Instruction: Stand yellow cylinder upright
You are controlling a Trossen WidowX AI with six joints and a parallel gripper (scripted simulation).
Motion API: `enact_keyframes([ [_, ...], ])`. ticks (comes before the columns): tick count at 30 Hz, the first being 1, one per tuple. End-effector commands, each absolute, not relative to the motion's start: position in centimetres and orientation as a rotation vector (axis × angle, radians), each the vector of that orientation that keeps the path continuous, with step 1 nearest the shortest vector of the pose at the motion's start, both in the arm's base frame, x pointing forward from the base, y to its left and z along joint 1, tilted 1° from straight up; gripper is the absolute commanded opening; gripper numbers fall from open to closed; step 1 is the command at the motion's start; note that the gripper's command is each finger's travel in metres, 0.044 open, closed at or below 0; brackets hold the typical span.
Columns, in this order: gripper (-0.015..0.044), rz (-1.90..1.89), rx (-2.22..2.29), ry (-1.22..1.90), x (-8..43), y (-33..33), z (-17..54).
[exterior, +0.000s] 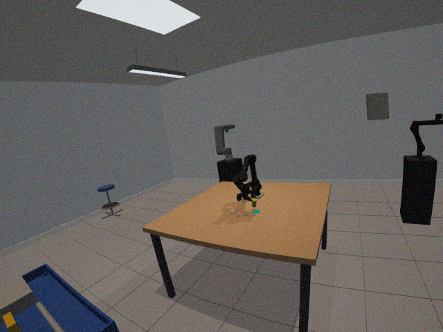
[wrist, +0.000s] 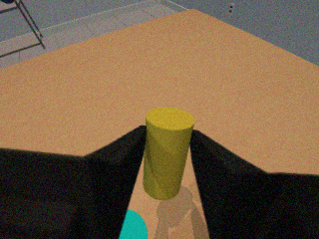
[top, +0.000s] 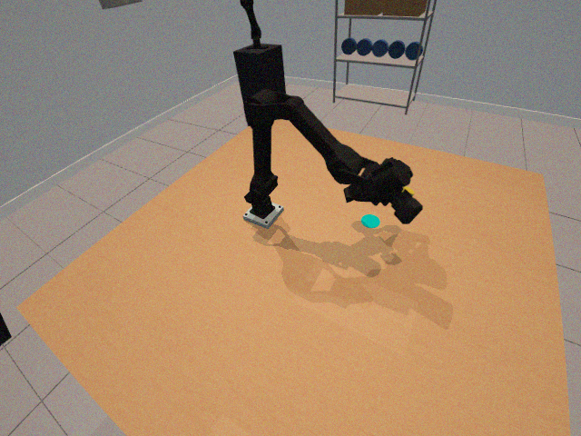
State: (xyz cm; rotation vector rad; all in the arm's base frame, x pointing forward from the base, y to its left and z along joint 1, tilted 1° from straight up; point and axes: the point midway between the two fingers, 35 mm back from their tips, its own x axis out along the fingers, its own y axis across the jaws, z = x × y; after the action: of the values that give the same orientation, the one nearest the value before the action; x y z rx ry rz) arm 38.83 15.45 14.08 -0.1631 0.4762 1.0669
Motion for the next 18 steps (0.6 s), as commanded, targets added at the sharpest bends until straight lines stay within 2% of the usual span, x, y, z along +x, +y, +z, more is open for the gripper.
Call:
enact_keyframes([
  [1, 0.0105, 1.074, -0.152, 0.449, 38.57, 15.30, 14.49],
  [18, 0.0105, 1.104, -0.114, 0.361, 37.78, 14.65, 14.83],
])
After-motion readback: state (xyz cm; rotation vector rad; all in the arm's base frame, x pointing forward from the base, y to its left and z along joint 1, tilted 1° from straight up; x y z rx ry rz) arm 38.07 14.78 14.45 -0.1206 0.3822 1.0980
